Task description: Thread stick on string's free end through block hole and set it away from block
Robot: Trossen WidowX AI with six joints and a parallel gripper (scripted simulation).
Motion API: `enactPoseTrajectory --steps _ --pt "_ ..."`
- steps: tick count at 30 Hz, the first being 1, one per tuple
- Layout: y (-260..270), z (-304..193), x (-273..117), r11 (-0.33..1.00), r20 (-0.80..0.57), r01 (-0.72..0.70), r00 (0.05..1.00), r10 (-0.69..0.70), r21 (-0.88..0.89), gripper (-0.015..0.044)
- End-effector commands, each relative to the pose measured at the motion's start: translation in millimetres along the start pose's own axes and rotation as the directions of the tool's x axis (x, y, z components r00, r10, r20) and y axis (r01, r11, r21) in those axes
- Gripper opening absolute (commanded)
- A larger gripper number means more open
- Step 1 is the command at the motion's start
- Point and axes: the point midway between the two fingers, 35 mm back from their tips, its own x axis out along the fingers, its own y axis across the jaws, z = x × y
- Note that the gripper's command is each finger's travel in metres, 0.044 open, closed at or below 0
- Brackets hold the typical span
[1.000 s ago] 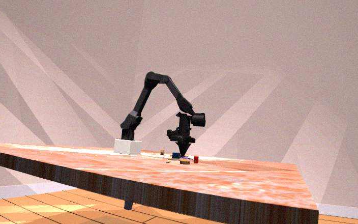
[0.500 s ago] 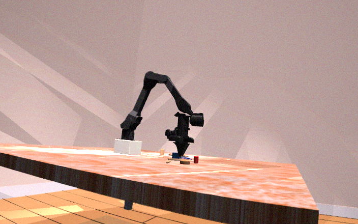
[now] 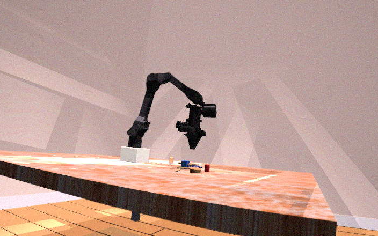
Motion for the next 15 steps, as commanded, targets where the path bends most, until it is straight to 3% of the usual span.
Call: enactPoseTrajectory --steps 1,4,8,11,15 --pt "0.1 1.0 -6.0 1.000 -0.001 0.000 1.000 0.000 0.003 0.0124" --pt "0.1 2.1 -0.4 0.998 0.004 -0.001 1.000 0.001 0.065 0.0124" --pt "0.1 8.8 -1.0 0.903 0.005 -0.003 1.000 0.001 0.429 0.0124" --pt "0.1 14.0 -1.3 0.739 0.005 -0.004 1.000 0.001 0.674 0.0124" --pt "0.2 21.0 -1.6 0.423 0.005 -0.005 1.000 0.001 0.906 0.0124"
